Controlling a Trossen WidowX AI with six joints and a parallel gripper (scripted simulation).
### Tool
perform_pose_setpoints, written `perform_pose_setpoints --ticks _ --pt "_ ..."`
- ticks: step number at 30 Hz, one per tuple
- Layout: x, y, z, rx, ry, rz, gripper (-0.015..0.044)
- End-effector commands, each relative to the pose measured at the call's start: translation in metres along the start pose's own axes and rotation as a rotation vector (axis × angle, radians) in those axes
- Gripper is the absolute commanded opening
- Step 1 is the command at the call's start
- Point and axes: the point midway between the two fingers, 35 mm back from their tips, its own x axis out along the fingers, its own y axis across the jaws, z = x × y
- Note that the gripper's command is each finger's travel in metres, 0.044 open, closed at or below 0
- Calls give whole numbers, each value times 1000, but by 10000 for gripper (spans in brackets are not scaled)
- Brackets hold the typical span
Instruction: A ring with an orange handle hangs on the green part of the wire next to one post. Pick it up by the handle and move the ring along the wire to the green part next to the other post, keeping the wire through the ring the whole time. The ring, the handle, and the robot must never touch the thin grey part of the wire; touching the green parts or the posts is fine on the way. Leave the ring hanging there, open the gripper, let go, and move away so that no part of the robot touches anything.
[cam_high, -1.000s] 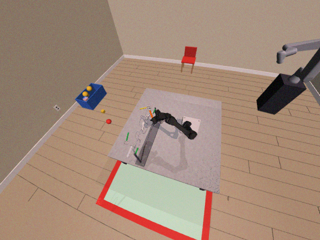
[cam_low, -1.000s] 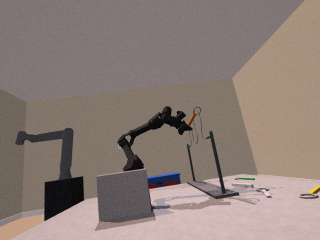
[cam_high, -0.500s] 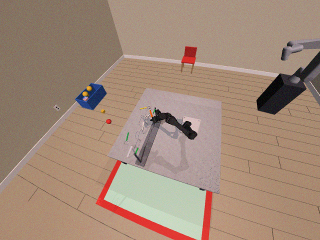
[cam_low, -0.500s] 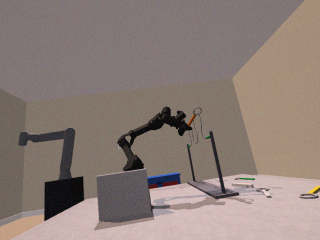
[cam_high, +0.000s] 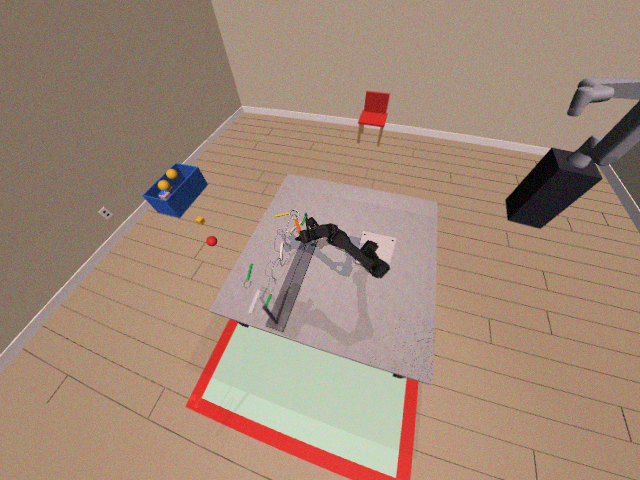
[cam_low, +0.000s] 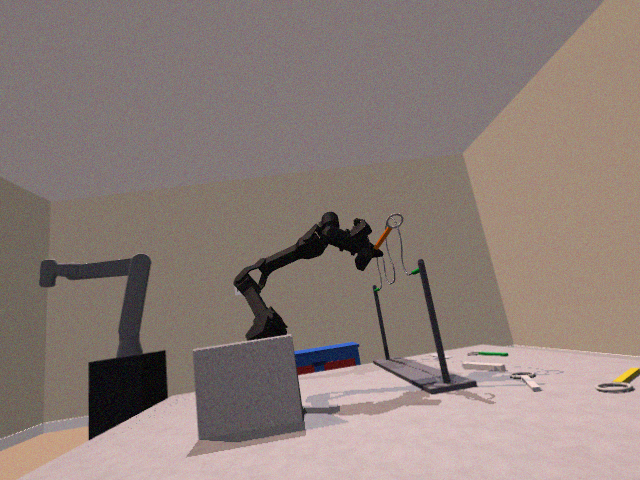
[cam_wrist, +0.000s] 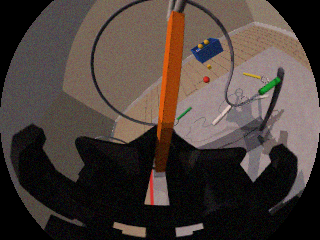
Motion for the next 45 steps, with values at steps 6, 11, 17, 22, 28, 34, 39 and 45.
perform_pose_setpoints --ticks 6,11,17,22,28,34,39,45 --pt "0 -2 0 67 10 26 -150" --pt "0 -1 0 95 12 41 -150" --pt "-1 0 0 128 16 60 -150" --pt "-1 1 0 156 19 75 -150" --pt "-1 2 0 189 22 93 -150" --pt "-1 3 0 220 26 110 -150" --pt "-1 3 1 243 28 123 -150" --pt "-2 4 1 270 31 138 -150"
